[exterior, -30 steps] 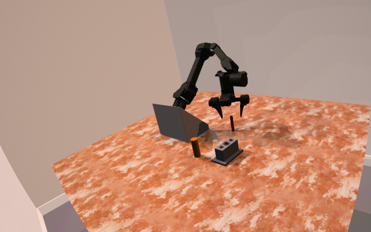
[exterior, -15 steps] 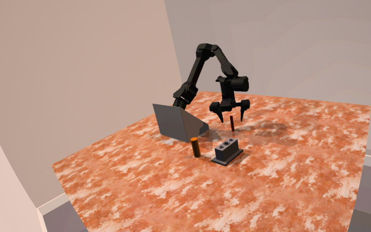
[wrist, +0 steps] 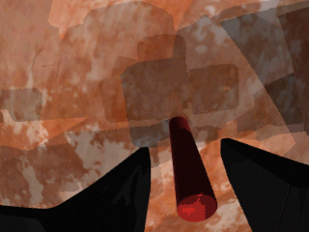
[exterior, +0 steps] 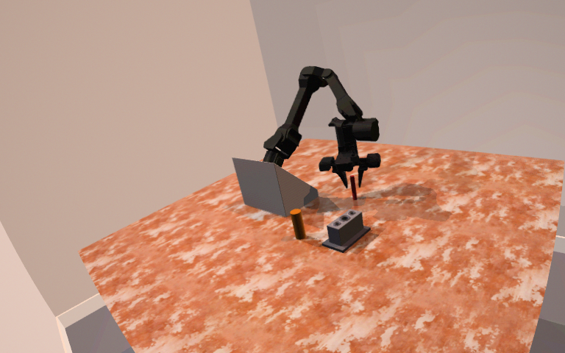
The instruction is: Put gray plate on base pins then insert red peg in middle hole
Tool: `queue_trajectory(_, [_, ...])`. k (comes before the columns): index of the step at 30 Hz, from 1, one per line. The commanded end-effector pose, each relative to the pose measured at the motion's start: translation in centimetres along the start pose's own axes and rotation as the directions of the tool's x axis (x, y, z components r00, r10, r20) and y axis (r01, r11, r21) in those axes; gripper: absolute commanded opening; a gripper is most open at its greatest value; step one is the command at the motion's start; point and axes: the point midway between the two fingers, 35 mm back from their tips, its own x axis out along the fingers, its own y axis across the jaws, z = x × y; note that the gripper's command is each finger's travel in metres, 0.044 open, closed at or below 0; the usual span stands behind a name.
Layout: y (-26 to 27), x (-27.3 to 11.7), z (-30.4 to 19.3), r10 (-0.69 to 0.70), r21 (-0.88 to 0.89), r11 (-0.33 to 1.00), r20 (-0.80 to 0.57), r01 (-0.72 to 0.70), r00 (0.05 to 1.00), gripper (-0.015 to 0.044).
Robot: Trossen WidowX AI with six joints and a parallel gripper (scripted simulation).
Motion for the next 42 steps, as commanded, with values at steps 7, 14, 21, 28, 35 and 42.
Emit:
queue_trajectory(7, [0.0, 0.0, -0.1, 0.002, 0.004, 1.000, -0.005, -0.002, 1.000, 0.0020])
queue_trajectory(14, [0.1, -0.3, 0.0, 0.002, 0.004, 1.000, -0.003, -0.002, 1.000, 0.0000])
queue_trajectory(21, [0.3, -2.1, 0.3, -0.001, 0.004, 1.000, 0.004, 0.001, 1.000, 0.0000])
queue_trajectory(28, [0.4, -4.3, 0.6, -0.003, 0.005, 1.000, 0.008, 0.003, 1.000, 0.0000])
queue_trajectory(35, [0.5, -6.5, 0.7, -0.004, 0.005, 1.000, 0.008, 0.004, 1.000, 0.0000])
queue_trajectory(42, [0.7, -7.0, 0.9, -0.004, 0.008, 1.000, 0.002, 0.004, 1.000, 0.0000])
